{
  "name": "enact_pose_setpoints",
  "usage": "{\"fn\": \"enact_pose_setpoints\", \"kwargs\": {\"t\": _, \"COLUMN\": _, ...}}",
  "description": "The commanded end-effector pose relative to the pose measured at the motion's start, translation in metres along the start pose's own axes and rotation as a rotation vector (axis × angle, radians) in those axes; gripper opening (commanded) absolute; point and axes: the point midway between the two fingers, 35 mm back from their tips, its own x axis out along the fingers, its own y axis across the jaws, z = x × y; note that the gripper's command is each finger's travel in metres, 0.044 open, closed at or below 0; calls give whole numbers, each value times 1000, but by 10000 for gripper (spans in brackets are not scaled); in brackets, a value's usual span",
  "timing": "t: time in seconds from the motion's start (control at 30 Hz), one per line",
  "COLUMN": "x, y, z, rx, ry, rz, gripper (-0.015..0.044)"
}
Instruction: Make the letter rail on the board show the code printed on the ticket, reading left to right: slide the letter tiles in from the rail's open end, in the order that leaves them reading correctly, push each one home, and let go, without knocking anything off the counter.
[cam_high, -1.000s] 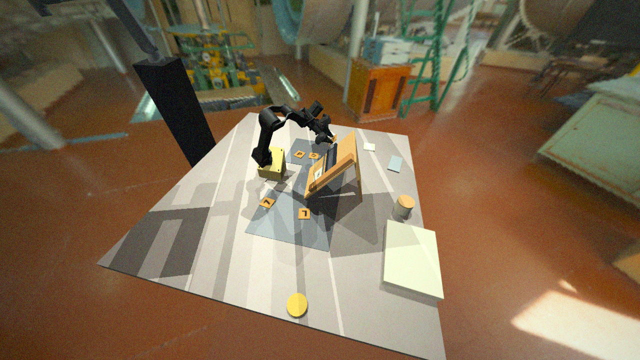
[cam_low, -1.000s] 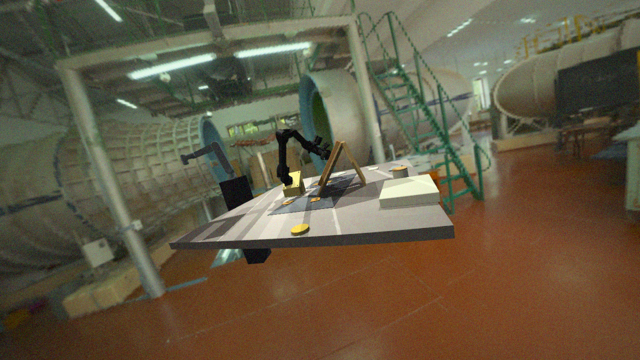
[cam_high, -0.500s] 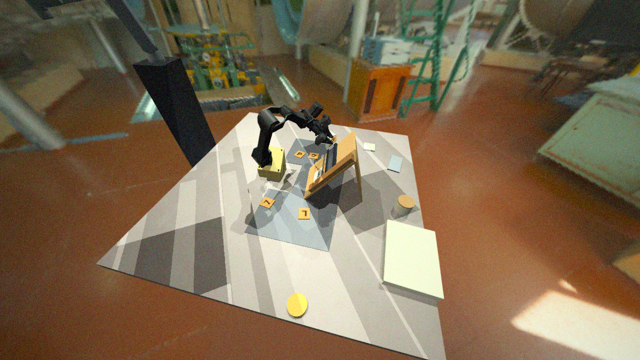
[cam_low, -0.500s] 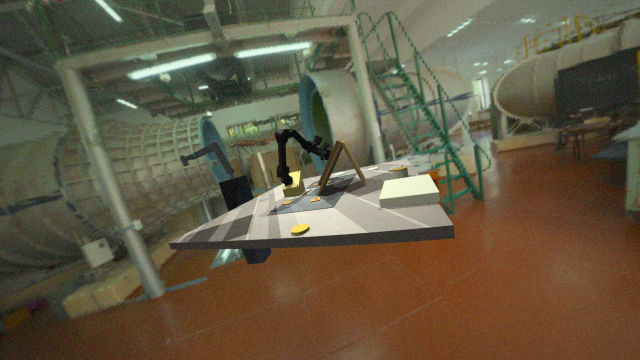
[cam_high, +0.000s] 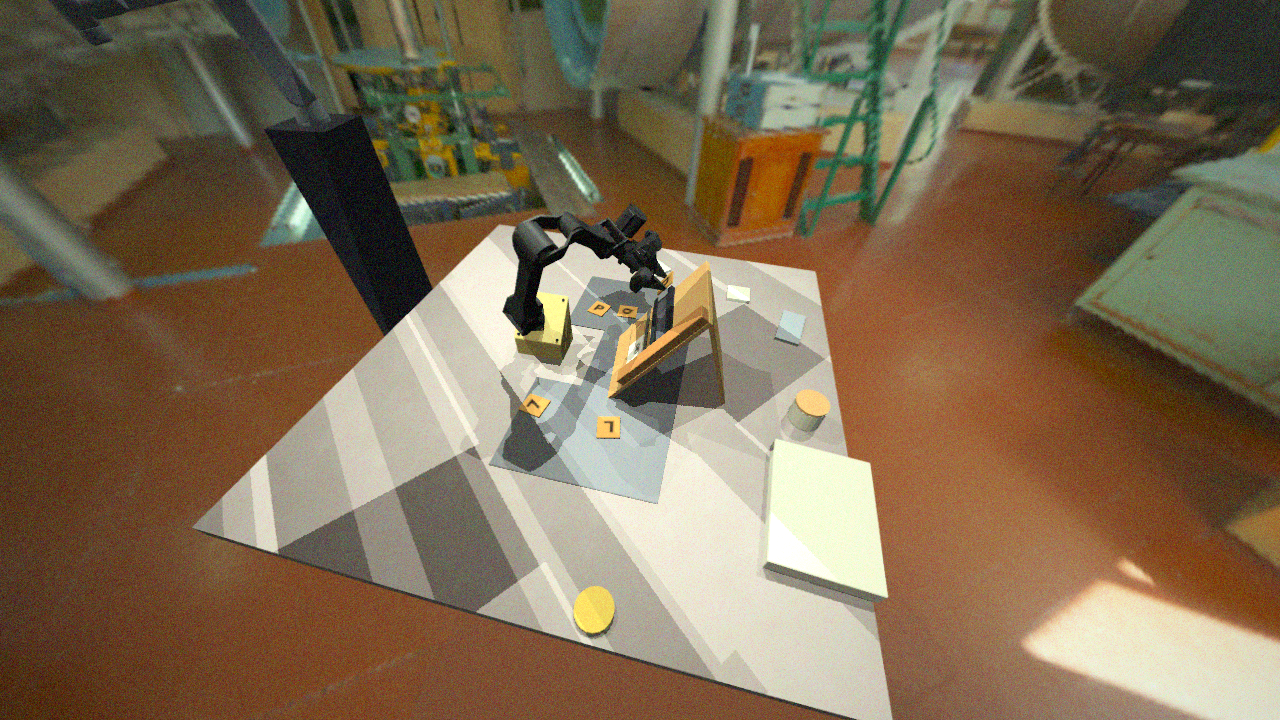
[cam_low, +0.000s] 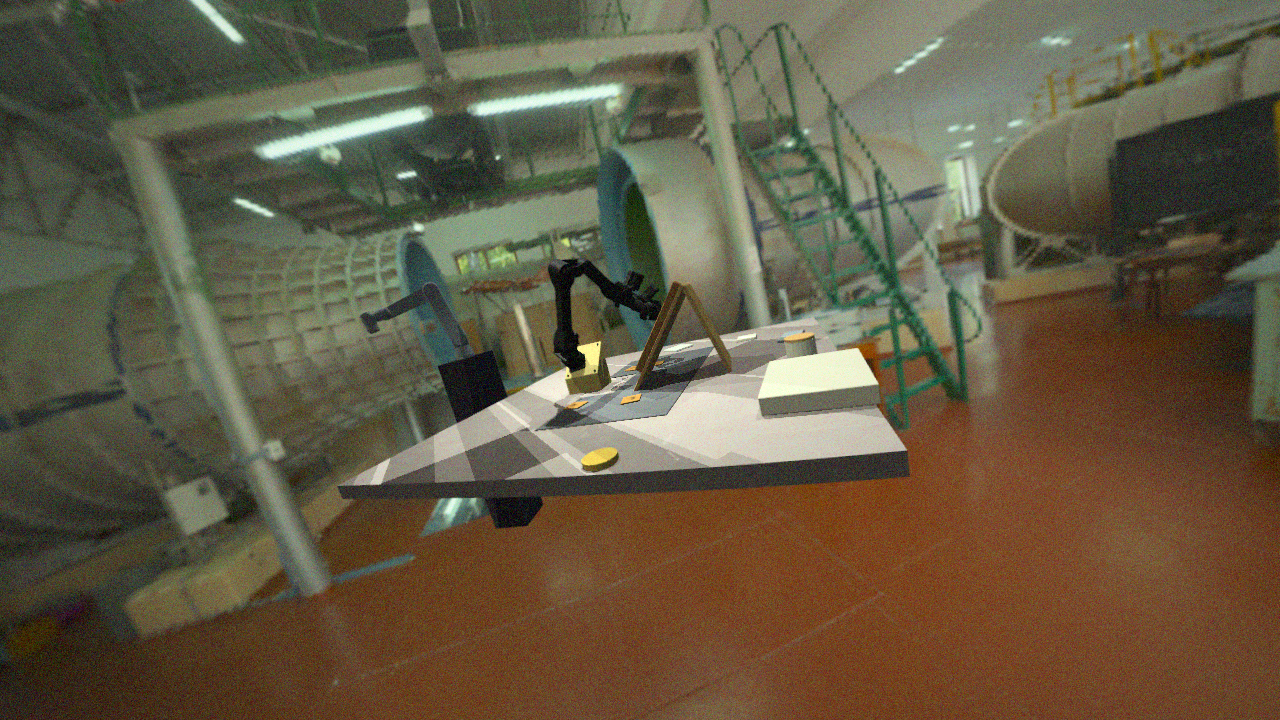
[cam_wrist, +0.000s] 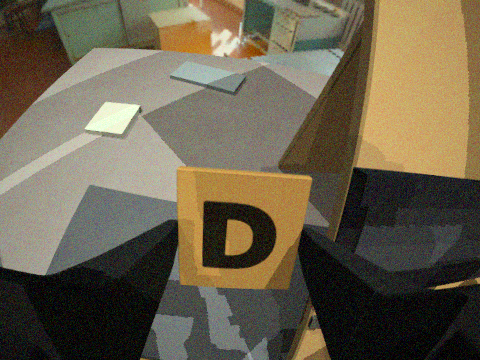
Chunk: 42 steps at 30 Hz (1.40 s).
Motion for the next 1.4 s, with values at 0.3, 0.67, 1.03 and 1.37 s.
{"fn": "enact_pose_setpoints", "kwargs": {"t": 0.3, "x": -1, "y": -7, "z": 0, "rx": -4, "ry": -1, "rz": 5, "gripper": 0}}
{"fn": "enact_pose_setpoints", "kwargs": {"t": 0.67, "x": 0, "y": -12, "z": 0, "rx": -4, "ry": -1, "rz": 5, "gripper": 0}}
{"fn": "enact_pose_setpoints", "kwargs": {"t": 1.03, "x": 0, "y": -18, "z": 0, "rx": -4, "ry": -1, "rz": 5, "gripper": 0}}
{"fn": "enact_pose_setpoints", "kwargs": {"t": 1.37, "x": 0, "y": -23, "z": 0, "rx": -5, "ry": -1, "rz": 5, "gripper": 0}}
